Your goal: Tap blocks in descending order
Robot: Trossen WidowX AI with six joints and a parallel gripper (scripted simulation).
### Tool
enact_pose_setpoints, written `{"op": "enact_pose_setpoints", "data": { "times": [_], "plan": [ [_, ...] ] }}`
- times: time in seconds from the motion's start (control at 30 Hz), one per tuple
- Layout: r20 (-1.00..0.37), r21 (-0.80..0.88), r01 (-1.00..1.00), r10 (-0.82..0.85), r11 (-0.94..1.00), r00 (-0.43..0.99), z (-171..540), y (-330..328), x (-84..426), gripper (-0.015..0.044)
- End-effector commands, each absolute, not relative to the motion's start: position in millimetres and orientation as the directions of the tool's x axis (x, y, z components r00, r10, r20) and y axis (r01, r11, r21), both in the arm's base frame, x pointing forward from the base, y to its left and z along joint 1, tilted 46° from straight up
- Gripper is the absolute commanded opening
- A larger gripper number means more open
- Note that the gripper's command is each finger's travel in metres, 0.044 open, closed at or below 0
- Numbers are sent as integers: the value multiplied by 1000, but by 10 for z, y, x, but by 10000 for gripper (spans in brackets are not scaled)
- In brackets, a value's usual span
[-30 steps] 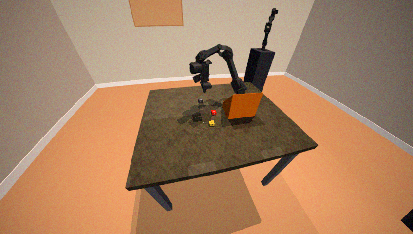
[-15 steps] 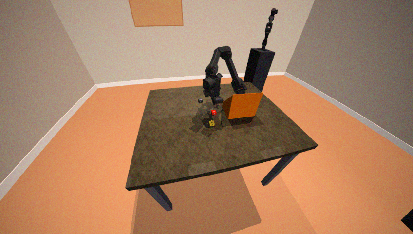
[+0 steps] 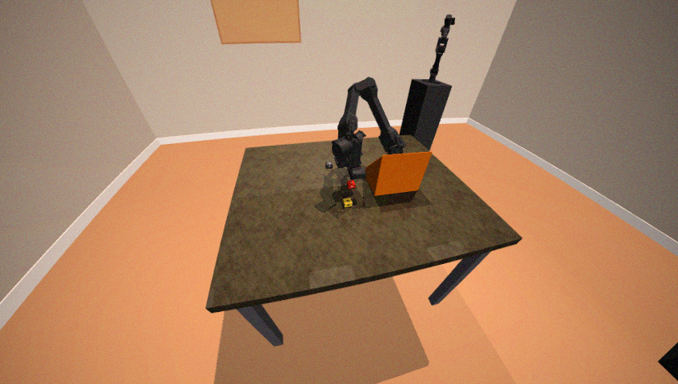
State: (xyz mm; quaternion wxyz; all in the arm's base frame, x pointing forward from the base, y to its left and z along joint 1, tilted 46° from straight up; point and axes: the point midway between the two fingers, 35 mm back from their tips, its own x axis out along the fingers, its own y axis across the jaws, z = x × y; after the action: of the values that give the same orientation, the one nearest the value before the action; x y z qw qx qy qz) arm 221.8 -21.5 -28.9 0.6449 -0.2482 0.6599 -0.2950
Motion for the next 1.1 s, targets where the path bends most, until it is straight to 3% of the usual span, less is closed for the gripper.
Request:
{"op": "enact_pose_setpoints", "data": {
  "times": [0.0, 0.63, 0.8, 1.07],
  "plan": [
    [-701, -713, 47, -711, 700, -45, -331, -262, 2209, 20],
    [-701, -713, 48, -711, 700, -45, -201, -130, 2214, 20],
    [-707, -707, 56, -707, 705, -27, -271, 100, 2341, 151],
    [-721, -693, 56, -693, 719, -21, -589, 1006, 2614, 361]
  ]
}}
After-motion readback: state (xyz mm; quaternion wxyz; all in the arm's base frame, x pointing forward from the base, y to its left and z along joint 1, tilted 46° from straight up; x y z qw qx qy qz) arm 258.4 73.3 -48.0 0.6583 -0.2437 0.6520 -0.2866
